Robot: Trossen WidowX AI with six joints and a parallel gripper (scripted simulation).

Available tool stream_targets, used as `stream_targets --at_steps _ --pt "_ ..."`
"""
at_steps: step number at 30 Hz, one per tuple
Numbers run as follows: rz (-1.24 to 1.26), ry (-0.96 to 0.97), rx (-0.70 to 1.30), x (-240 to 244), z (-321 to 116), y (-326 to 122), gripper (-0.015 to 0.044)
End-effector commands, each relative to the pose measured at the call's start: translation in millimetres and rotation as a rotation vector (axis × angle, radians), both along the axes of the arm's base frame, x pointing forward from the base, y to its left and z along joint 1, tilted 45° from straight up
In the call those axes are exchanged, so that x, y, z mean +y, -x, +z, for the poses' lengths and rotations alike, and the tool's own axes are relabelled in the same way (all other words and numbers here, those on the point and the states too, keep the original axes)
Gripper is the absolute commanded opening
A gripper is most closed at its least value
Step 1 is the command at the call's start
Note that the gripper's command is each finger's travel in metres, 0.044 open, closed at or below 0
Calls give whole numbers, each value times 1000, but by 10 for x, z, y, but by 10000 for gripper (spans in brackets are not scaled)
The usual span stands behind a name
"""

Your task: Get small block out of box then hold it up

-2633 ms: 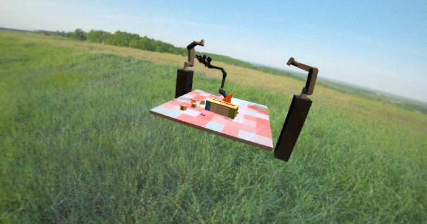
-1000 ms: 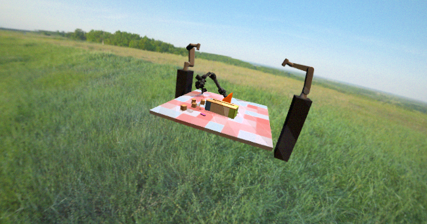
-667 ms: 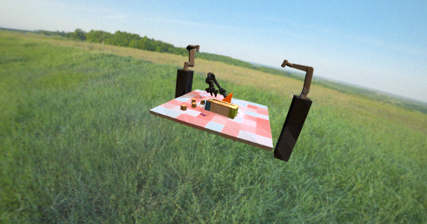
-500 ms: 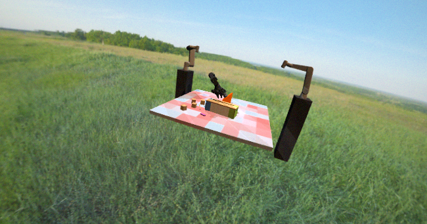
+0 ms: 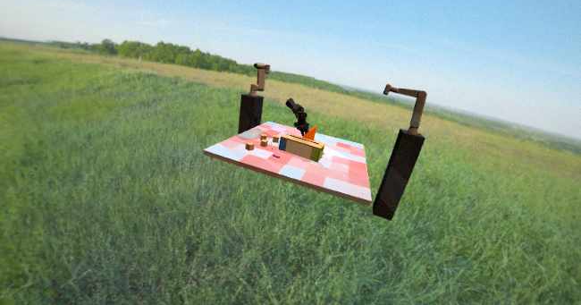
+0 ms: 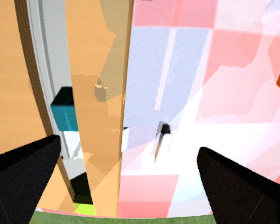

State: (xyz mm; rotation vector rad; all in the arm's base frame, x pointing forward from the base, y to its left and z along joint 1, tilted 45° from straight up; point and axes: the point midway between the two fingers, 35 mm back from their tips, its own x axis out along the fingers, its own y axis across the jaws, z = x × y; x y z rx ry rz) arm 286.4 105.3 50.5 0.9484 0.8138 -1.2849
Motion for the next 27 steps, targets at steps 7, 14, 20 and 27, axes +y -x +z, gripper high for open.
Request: stream_targets --at_steps 7,14,20,27 --pt "-1 5 1 -113 -116 -33 400" --pt "0 5 1 -194 -194 -58 400" --pt "0 5 1 -265 -259 -77 400" --pt "-1 6 0 -350 -334 -95 400"
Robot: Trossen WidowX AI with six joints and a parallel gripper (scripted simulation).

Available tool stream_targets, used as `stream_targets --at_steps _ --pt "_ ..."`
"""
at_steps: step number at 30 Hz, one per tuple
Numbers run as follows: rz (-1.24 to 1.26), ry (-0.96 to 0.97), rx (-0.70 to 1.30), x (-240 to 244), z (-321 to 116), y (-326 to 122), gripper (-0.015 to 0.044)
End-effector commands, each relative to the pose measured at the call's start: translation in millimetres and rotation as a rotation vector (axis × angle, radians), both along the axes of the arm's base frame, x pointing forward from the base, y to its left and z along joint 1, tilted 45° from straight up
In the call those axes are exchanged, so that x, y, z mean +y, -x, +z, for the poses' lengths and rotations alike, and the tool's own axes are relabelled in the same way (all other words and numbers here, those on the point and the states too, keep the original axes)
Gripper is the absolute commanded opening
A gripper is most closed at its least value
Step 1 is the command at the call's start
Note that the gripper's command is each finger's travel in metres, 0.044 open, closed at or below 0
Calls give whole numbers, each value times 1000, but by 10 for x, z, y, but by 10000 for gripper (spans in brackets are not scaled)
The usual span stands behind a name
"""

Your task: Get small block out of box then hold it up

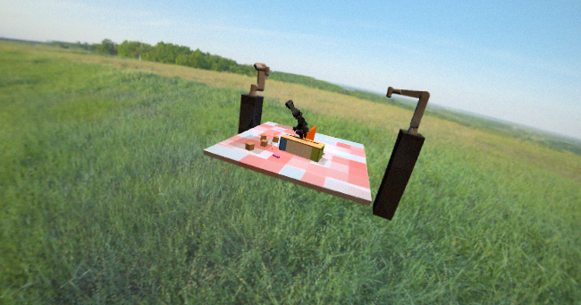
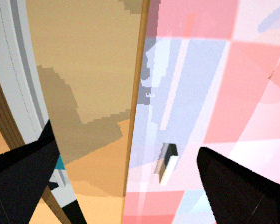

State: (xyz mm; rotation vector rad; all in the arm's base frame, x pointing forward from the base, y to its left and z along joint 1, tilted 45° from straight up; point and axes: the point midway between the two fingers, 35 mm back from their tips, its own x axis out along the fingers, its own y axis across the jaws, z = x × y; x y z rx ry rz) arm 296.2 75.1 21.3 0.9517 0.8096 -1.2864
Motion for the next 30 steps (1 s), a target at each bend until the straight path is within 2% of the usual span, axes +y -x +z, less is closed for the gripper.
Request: stream_targets --at_steps 1,17,30 --pt "3 6 3 -60 -53 2 400" --pt "3 8 3 -255 -216 -19 400" --pt "2 3 2 -70 -323 -36 400"
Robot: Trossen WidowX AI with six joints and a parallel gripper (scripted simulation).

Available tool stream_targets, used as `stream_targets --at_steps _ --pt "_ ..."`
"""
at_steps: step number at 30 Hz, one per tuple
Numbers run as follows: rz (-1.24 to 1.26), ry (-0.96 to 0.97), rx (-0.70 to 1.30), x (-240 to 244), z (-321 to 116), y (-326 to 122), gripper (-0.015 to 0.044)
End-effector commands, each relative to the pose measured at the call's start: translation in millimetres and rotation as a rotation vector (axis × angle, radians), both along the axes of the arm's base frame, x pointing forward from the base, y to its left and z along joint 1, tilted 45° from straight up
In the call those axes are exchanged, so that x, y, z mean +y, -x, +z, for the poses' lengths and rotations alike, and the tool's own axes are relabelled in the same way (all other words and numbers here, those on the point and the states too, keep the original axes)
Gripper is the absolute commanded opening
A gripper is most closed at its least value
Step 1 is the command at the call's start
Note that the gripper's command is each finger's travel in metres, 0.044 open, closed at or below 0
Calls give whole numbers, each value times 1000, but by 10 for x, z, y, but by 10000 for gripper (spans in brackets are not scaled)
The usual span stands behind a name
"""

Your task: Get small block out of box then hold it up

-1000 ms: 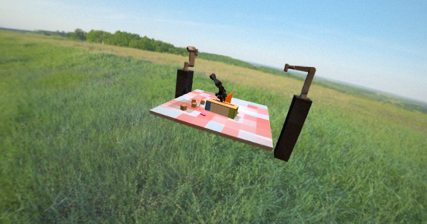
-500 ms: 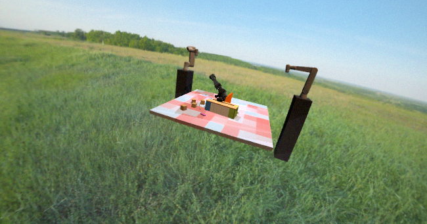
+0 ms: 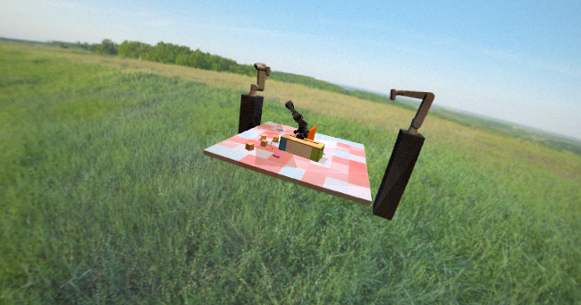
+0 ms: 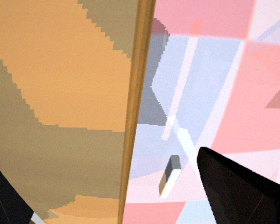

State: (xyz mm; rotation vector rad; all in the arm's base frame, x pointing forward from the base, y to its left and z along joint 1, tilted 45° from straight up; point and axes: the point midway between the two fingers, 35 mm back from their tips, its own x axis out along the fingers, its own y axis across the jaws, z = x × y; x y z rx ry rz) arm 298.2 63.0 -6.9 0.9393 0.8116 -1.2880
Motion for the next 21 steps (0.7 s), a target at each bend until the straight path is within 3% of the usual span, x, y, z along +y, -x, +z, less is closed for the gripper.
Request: stream_targets --at_steps 1,21 --pt "-3 -5 -5 66 -55 -17 400" --pt "-3 -7 -6 350 -324 -41 400"
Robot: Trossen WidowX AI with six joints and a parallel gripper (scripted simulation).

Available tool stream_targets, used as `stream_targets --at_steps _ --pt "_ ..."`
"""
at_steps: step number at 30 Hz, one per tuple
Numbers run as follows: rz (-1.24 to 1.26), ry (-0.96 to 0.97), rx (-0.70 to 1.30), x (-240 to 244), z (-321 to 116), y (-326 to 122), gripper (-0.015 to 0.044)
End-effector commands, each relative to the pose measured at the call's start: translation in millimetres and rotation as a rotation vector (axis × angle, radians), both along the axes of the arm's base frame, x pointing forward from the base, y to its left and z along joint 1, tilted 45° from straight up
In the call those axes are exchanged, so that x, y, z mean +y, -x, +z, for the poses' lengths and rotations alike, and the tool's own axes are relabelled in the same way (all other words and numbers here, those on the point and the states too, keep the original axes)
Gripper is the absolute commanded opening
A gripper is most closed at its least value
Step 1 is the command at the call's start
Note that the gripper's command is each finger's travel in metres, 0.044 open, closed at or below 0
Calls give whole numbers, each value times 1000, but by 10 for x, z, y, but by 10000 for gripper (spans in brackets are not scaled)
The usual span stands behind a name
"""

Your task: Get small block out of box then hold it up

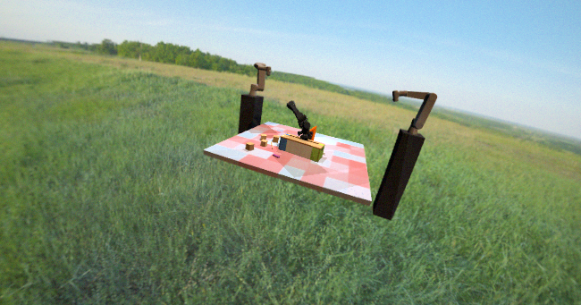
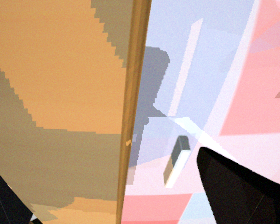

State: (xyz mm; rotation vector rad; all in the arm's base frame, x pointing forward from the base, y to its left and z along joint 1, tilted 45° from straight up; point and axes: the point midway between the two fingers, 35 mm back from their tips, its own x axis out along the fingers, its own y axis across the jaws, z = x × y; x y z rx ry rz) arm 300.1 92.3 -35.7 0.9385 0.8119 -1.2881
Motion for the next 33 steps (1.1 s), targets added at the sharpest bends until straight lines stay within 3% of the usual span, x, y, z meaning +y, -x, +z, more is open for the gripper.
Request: stream_targets --at_steps 1,33 --pt "-3 -7 -6 71 -50 -23 400" --pt "-3 -10 -7 514 -466 -60 400"
